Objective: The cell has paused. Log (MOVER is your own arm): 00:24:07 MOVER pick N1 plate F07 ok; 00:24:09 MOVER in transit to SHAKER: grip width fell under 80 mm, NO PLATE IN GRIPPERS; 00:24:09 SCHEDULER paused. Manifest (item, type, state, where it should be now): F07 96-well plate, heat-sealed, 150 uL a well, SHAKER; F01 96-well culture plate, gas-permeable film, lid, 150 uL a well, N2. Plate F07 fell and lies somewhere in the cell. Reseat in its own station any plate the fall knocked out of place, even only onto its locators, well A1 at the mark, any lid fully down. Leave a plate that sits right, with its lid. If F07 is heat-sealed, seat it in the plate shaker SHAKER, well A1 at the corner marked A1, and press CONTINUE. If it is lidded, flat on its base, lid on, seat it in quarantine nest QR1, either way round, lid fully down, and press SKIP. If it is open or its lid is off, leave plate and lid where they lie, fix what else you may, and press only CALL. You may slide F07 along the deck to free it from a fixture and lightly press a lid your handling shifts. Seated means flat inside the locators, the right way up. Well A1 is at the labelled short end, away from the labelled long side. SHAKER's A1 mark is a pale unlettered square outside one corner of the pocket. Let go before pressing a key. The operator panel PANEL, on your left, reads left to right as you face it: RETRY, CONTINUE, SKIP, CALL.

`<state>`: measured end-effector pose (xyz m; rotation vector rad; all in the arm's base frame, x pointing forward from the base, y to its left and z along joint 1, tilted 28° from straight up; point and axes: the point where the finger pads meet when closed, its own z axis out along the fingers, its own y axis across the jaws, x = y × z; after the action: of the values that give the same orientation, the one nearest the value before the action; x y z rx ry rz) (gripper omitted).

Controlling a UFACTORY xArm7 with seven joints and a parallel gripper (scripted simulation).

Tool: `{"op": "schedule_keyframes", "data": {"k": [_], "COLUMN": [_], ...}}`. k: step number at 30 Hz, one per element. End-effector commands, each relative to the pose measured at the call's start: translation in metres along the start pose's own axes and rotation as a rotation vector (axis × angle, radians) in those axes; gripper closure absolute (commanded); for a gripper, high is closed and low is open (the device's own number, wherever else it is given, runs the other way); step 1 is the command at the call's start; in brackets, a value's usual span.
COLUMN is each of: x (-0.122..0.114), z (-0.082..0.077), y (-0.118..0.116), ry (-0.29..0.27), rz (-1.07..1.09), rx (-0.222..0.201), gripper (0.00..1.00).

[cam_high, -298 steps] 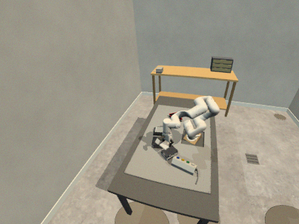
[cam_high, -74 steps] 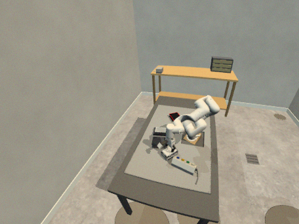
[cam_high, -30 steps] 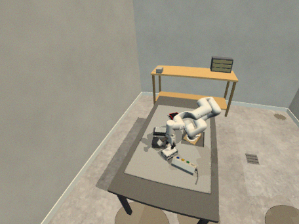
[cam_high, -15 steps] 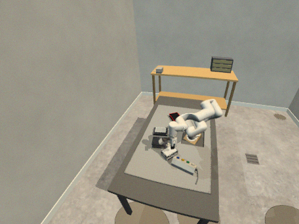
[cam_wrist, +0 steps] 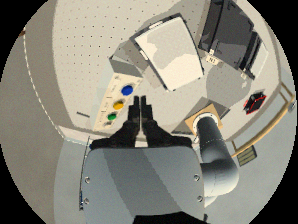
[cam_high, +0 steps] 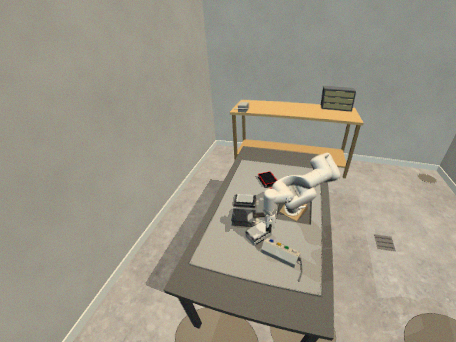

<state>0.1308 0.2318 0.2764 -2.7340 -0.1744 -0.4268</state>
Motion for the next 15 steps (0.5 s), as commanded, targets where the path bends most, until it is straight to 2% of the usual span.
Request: {"op": "schedule_keyframes", "data": {"k": [1, 5, 15], "x": [-0.011, -0.015, -0.037], "z": [-0.003, -0.003, -0.003], "y": [-0.016, -0.021, -0.036], "ry": [0.005, 0.004, 0.004], "rz": [0.003, 0.003, 0.323], "rx": [0.001, 0.001, 0.001], "gripper": [1.00, 1.00, 1.00]}}
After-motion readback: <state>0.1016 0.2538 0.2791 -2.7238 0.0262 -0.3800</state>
